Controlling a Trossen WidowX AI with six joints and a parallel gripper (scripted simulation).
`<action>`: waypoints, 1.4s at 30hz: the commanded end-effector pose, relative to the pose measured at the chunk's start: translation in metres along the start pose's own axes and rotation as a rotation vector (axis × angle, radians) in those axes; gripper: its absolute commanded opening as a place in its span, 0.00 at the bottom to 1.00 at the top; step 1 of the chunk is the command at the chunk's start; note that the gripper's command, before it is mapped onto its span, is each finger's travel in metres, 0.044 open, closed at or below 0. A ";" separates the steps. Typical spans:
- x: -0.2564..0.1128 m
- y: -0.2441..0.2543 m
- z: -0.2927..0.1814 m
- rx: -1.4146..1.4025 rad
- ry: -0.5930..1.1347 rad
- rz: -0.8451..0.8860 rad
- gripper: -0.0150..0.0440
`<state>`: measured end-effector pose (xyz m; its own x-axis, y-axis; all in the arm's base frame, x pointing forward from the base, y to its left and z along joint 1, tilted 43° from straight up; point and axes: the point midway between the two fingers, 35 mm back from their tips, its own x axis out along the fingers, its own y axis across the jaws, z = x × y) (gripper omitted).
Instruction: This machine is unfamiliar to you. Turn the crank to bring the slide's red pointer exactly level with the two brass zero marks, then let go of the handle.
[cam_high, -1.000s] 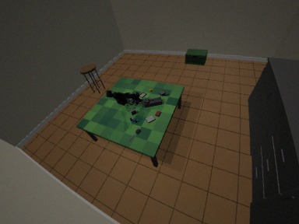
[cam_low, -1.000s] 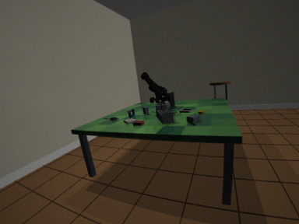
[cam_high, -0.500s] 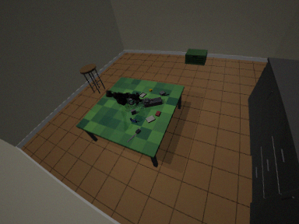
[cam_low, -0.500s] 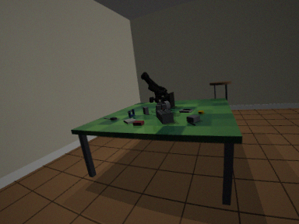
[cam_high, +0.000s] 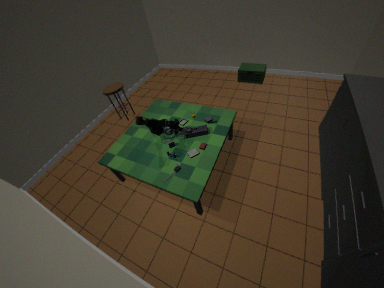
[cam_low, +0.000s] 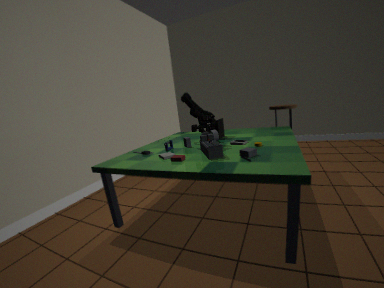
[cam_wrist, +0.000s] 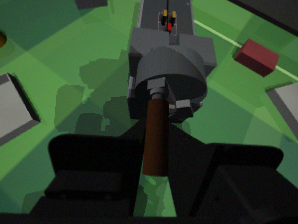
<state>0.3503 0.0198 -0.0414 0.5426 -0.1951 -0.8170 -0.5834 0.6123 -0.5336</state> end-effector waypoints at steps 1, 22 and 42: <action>-0.004 -0.008 0.003 0.007 -0.011 -0.020 0.25; -0.004 -0.011 0.003 0.007 -0.011 -0.020 0.25; -0.004 -0.013 0.003 0.007 -0.011 -0.020 0.25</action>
<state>0.3530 0.0183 -0.0374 0.5431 -0.1913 -0.8176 -0.5864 0.6105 -0.5324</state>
